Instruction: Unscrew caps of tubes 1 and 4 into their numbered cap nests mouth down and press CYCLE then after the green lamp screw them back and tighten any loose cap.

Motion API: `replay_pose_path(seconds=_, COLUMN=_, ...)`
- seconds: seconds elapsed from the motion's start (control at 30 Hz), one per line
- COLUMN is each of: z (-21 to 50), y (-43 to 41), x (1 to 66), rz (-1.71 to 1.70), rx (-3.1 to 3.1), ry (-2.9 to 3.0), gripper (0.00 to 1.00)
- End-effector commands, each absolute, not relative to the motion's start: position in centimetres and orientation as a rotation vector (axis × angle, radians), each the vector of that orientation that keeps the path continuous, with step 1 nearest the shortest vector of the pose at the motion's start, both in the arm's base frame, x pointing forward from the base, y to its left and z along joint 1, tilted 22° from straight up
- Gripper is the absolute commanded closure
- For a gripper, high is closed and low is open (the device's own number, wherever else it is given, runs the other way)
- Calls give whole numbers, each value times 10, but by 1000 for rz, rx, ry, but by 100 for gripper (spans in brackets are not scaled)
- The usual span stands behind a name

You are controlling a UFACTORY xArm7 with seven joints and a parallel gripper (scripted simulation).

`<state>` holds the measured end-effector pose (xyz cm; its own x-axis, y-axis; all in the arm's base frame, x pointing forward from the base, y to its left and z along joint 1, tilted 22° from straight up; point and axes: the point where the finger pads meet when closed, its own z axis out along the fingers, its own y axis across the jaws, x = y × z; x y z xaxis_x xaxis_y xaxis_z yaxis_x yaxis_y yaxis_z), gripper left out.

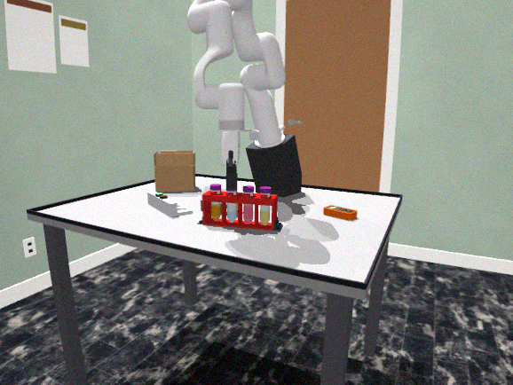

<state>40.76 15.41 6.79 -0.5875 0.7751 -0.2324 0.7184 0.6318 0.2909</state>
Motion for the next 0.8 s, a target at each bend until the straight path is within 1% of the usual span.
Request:
replay_pose_path(seconds=0.0, z=67, y=155, x=409, rz=239, rx=1194, ry=2517, gripper=54)
replay_pose_path(seconds=0.53, z=63, y=155, x=411, rz=239, rx=1194, ry=2517, gripper=54)
replay_pose_path(seconds=0.57, z=63, y=155, x=411, rz=239, rx=1194, ry=2517, gripper=100)
replay_pose_path(seconds=0.77, z=63, y=155, x=411, rz=239, rx=1194, ry=2517, gripper=100)
